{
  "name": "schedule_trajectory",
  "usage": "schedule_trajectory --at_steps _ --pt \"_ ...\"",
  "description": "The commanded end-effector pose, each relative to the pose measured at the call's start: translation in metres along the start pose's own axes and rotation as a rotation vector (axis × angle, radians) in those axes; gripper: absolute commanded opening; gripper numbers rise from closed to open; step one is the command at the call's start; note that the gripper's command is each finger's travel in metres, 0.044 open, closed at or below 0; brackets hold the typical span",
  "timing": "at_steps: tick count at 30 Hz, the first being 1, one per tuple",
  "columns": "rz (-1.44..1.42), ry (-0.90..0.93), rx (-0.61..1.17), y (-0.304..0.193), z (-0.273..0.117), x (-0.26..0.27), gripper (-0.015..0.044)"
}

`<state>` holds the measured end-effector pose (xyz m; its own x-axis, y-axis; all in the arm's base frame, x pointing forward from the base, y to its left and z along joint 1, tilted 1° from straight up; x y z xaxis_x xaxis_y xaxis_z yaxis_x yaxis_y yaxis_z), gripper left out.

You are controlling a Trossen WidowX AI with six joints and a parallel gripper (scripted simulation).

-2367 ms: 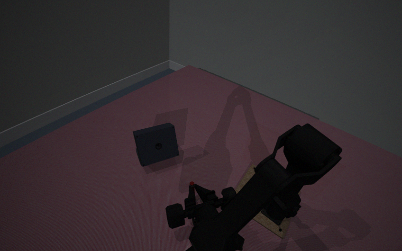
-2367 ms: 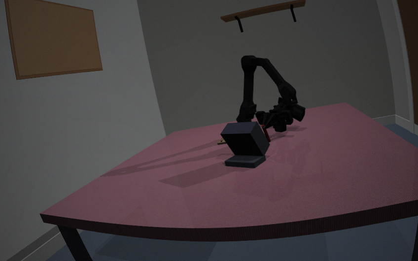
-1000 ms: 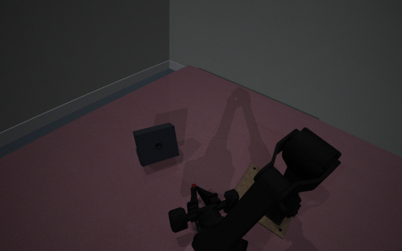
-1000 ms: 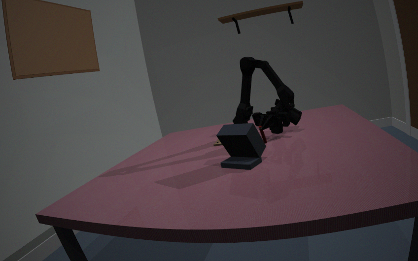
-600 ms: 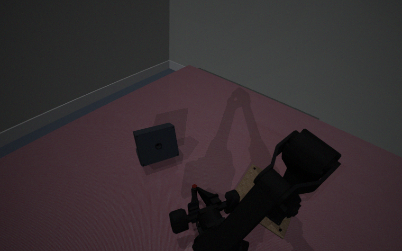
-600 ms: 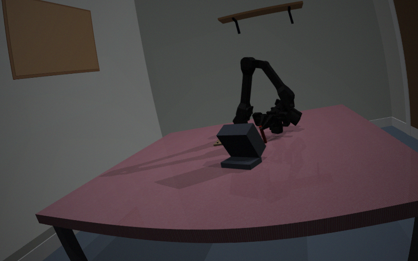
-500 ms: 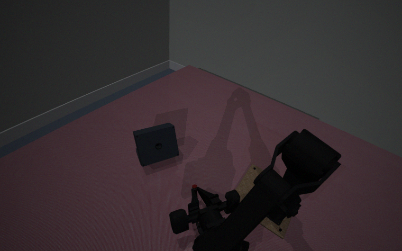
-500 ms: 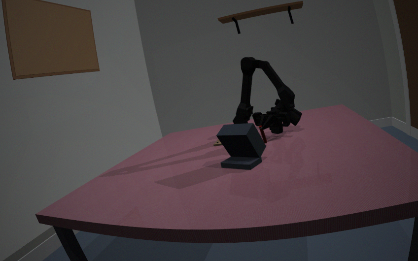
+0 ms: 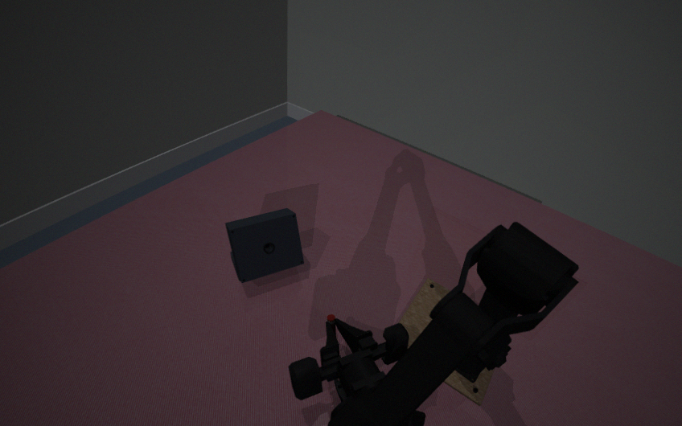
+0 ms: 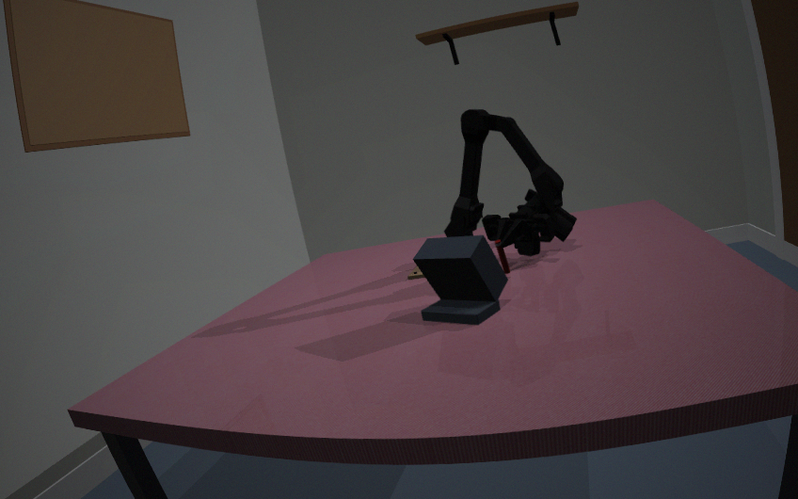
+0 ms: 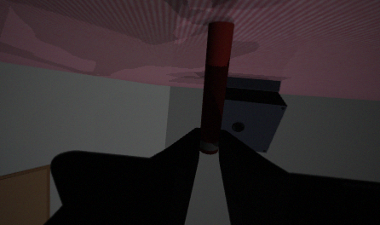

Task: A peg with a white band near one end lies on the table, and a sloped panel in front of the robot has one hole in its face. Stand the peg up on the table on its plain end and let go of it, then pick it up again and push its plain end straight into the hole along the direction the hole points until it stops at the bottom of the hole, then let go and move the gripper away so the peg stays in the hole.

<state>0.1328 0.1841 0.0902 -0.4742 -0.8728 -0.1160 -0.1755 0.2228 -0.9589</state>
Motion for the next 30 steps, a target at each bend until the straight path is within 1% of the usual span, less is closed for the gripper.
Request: schedule_trajectory --at_steps 1,30 --pt "0.0 0.0 0.0 0.0008 -0.0011 0.0002 0.0049" --pt "-0.015 -0.016 0.013 0.0036 -0.0068 0.0031 0.0049"
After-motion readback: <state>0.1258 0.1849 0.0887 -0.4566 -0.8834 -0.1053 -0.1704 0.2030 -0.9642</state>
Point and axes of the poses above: the point midway between the two fingers, 35 mm back from their tips, its own z axis out along the fingers, its own x axis across the jaws, y = z × x, the point moved 6 cm from there along -z, back along the fingers, and after that the axes turned 7 degrees about z, right-handed, at the moved point
